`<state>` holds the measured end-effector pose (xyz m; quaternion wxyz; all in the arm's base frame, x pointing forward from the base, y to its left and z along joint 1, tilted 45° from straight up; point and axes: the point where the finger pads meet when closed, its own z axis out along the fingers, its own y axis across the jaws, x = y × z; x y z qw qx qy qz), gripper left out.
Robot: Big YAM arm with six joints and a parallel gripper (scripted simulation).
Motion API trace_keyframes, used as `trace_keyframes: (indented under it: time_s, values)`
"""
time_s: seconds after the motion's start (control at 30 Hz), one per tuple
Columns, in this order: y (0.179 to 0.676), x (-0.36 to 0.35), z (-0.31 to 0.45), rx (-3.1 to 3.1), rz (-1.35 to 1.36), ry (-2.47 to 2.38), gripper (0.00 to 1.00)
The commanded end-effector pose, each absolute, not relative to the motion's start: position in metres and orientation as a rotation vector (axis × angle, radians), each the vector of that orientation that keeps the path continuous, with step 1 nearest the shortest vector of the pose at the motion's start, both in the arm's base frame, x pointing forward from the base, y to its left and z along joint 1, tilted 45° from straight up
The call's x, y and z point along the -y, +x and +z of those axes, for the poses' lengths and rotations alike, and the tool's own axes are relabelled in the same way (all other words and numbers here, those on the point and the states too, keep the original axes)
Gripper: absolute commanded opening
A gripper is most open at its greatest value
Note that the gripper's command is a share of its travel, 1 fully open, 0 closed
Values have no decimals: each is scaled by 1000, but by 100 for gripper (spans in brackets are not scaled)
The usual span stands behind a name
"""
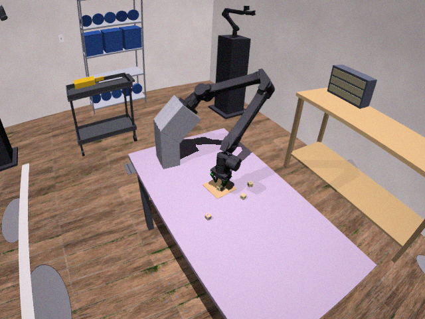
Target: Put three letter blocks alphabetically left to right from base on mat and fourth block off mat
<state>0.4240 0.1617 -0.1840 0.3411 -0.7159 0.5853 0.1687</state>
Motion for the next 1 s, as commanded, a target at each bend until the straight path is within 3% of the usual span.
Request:
trace_keyframes:
  time_s: [0.0, 0.97]
  values:
    - [420, -169, -192, -1521, 451, -1868, 60]
    - [423, -190, -214, -1522, 453, -1868, 60]
